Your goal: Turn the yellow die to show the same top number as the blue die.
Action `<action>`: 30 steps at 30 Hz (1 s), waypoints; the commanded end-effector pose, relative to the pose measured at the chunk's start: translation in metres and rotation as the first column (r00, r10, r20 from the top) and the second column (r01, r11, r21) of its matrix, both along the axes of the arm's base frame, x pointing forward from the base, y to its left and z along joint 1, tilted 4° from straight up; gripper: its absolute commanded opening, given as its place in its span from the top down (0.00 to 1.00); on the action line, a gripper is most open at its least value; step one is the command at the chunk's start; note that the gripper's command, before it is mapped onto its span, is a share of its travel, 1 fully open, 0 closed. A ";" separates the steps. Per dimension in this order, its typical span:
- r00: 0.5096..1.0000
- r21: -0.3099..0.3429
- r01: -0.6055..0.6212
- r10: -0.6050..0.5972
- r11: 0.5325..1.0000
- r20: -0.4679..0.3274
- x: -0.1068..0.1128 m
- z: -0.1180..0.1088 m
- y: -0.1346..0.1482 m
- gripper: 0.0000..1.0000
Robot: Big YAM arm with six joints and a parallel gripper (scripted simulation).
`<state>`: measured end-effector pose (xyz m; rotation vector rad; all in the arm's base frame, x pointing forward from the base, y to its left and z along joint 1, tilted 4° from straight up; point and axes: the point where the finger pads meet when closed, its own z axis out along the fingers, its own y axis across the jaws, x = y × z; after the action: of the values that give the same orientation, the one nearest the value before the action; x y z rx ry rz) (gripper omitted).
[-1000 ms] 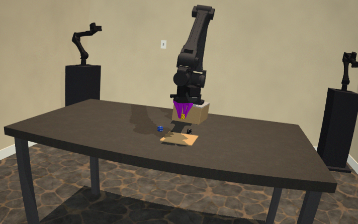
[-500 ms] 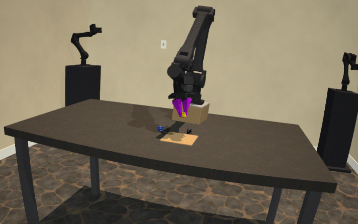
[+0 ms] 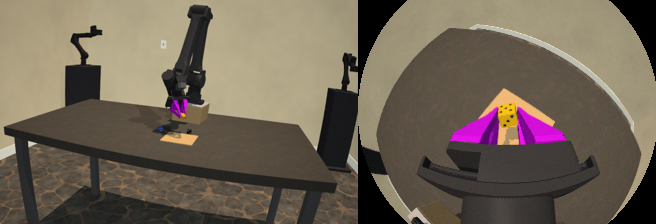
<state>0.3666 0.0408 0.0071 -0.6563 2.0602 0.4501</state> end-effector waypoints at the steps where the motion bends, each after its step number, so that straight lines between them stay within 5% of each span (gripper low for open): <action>1: 0.995 0.055 0.043 -0.048 0.998 0.084 0.008 0.004 -0.004 0.85; 11: 0.988 0.064 0.036 -0.045 0.997 0.145 0.015 0.017 -0.004 0.85; 30: 0.992 0.068 0.028 -0.037 0.997 0.122 0.015 -0.035 0.005 0.85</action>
<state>0.3702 0.0449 -0.0261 -0.5921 1.9640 0.4609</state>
